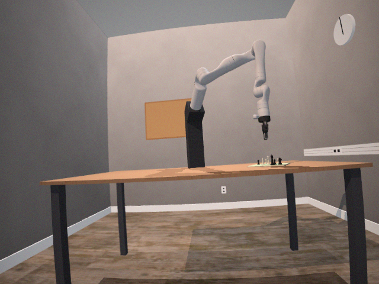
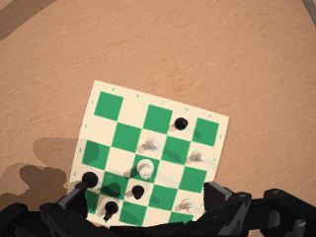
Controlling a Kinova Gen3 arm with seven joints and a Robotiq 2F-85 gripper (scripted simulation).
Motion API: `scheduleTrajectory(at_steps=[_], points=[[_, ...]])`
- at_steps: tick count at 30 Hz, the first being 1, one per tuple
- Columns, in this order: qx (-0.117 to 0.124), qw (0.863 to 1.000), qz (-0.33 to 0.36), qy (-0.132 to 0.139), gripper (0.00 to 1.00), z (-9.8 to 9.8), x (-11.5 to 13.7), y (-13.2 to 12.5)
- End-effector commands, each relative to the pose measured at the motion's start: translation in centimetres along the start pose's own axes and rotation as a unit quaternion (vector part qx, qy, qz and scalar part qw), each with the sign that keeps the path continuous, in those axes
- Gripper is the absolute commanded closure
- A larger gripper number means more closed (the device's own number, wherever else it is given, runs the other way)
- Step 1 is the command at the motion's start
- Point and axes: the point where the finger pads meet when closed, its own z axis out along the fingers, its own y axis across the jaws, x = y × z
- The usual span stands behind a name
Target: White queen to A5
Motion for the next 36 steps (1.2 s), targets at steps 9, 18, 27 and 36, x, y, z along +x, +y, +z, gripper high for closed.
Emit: scheduleTrajectory(at_steps=[9,18,27,36], points=[[-0.005,1.000,0.002,-0.007,0.00,2.1,-0.4,0.5],[-0.003,1.000,0.005,-0.003,0.59,3.5,-0.1,0.3],[-0.003,1.000,0.005,-0.002,0.59,3.5,-0.1,0.2],[-0.003,1.000,0.005,-0.002,0.59,3.5,-0.1,0.2]])
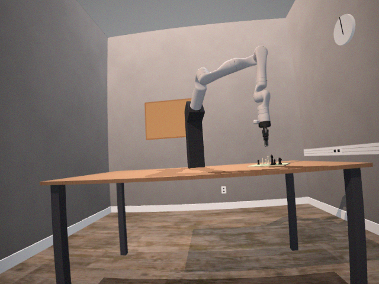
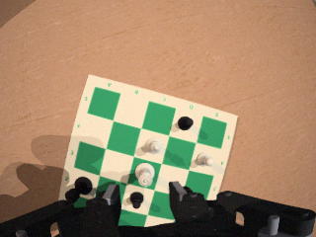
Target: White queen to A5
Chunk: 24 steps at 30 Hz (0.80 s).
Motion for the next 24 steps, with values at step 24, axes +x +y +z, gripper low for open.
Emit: scheduleTrajectory(at_steps=[24], points=[[-0.001,1.000,0.005,-0.003,0.59,0.32,-0.18,0.15]])
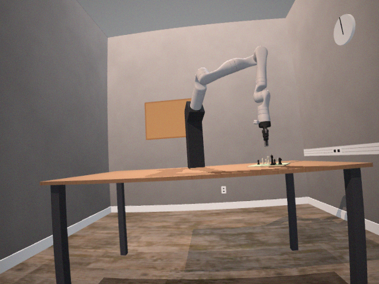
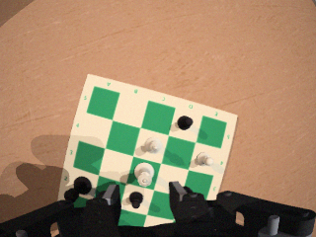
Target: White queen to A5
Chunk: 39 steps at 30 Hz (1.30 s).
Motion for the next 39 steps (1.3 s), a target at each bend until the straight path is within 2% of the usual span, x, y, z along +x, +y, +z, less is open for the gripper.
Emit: scheduleTrajectory(at_steps=[1,39], points=[[-0.001,1.000,0.005,-0.002,0.59,0.3,-0.2,0.1],[0.000,1.000,0.005,-0.003,0.59,4.8,-0.4,0.1]])
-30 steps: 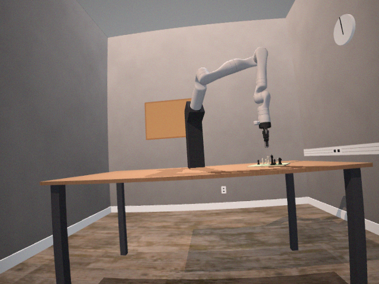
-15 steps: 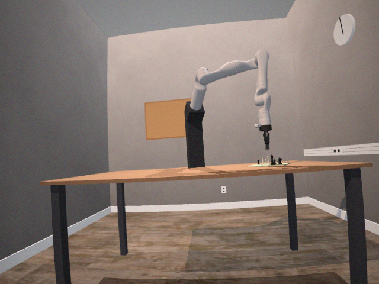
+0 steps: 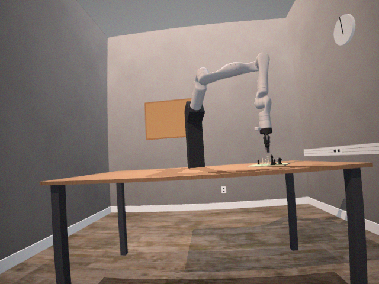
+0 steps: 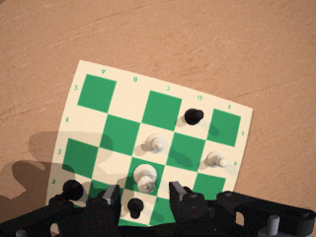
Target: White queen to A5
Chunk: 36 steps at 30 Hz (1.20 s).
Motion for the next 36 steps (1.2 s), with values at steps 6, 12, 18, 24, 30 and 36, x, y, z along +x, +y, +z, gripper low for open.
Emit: scheduleTrajectory(at_steps=[6,12,18,24,30,36], points=[[-0.001,1.000,0.005,0.000,0.59,0.87,0.01,0.10],[-0.001,1.000,0.005,0.000,0.59,0.96,0.12,0.08],[-0.001,1.000,0.005,0.000,0.59,0.97,0.11,0.08],[-0.001,1.000,0.005,0.000,0.59,0.97,0.11,0.08],[-0.001,1.000,0.005,0.000,0.59,0.97,0.11,0.08],[-0.001,1.000,0.005,0.000,0.59,0.97,0.11,0.08]])
